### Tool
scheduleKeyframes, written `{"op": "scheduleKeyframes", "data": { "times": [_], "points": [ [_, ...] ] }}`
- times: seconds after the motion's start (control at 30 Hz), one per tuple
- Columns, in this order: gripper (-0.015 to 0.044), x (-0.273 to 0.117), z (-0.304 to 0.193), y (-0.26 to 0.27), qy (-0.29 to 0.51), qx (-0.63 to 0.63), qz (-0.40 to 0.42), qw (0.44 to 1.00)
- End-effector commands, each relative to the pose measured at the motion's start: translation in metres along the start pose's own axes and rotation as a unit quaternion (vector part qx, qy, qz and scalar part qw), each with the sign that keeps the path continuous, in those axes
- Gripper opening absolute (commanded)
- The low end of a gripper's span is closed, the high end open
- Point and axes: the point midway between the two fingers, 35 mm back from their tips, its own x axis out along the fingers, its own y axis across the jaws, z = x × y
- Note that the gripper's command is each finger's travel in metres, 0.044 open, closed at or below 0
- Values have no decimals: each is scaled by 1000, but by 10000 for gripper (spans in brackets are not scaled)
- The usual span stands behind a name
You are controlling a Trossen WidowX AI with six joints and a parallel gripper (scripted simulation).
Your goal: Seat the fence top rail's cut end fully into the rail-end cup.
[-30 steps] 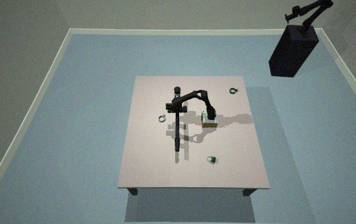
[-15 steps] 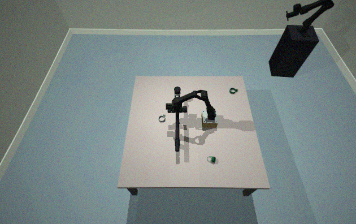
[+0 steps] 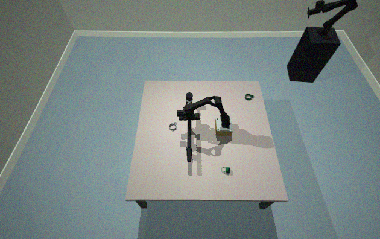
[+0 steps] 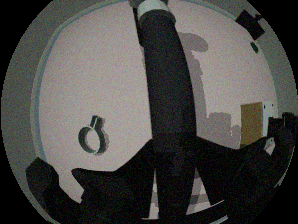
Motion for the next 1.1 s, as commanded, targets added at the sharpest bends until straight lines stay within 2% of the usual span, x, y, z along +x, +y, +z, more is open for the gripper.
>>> {"op": "scheduleKeyframes", "data": {
  "times": [0.0, 1.07],
  "points": [
    [0, -1, 8, 0, -11, 2, 2, 1000],
    [0, 0, 3, 0, -1, 0, 0, 1000]
  ]
}}
